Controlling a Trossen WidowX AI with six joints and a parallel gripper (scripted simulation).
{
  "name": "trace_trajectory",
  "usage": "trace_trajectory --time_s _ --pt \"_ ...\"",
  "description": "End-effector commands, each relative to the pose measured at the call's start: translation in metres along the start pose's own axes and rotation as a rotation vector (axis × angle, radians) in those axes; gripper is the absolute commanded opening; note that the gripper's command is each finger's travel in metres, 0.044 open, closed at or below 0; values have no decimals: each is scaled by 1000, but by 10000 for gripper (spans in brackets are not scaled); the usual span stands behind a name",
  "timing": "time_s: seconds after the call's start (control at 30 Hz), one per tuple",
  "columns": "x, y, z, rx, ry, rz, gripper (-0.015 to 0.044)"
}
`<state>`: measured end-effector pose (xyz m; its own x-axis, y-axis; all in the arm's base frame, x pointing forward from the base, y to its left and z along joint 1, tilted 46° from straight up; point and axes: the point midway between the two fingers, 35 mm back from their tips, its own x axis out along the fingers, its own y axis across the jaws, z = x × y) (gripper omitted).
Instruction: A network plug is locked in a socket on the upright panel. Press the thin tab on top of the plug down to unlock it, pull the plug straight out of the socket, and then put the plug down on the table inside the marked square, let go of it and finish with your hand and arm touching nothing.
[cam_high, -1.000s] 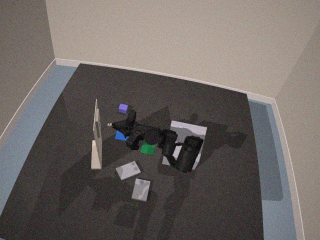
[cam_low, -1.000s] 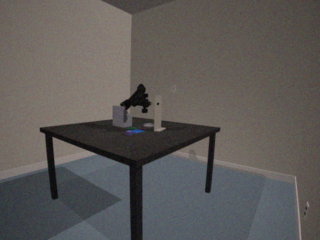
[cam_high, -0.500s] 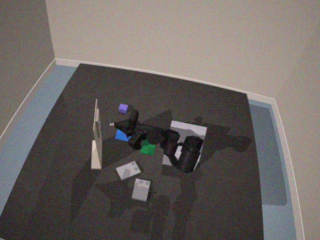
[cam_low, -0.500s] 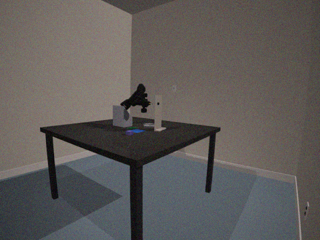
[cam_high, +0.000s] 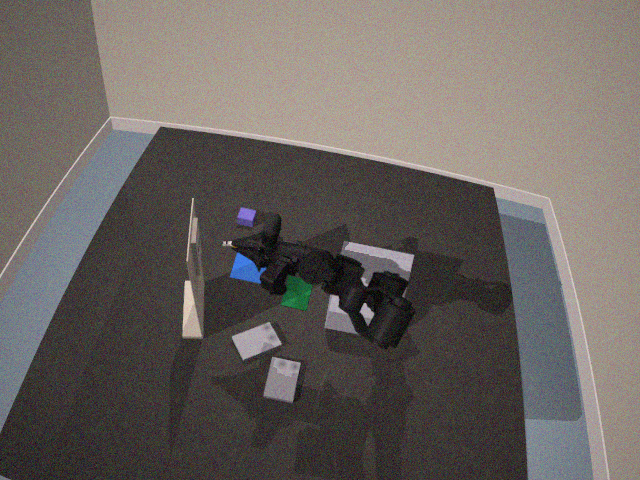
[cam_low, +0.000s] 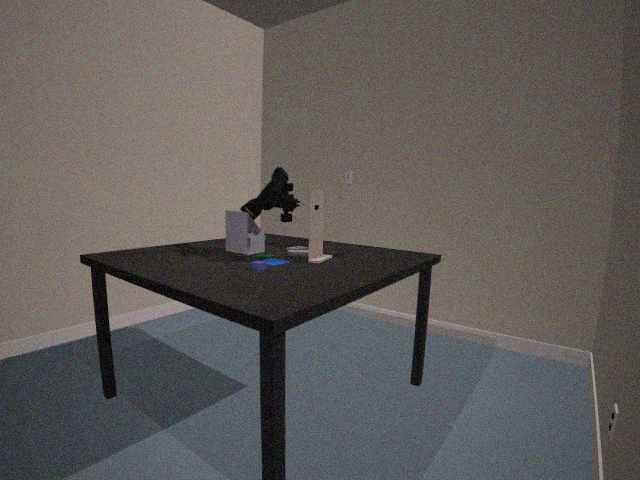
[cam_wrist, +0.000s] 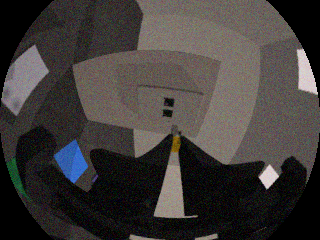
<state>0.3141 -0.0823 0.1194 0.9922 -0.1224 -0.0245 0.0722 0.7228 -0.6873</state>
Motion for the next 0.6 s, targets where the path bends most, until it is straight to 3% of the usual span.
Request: trace_trajectory --time_s 0.0,0.57 --pt "-3 -8 1 0 -11 -4 0" --pt "-20 -42 0 -8 -34 -22 0"
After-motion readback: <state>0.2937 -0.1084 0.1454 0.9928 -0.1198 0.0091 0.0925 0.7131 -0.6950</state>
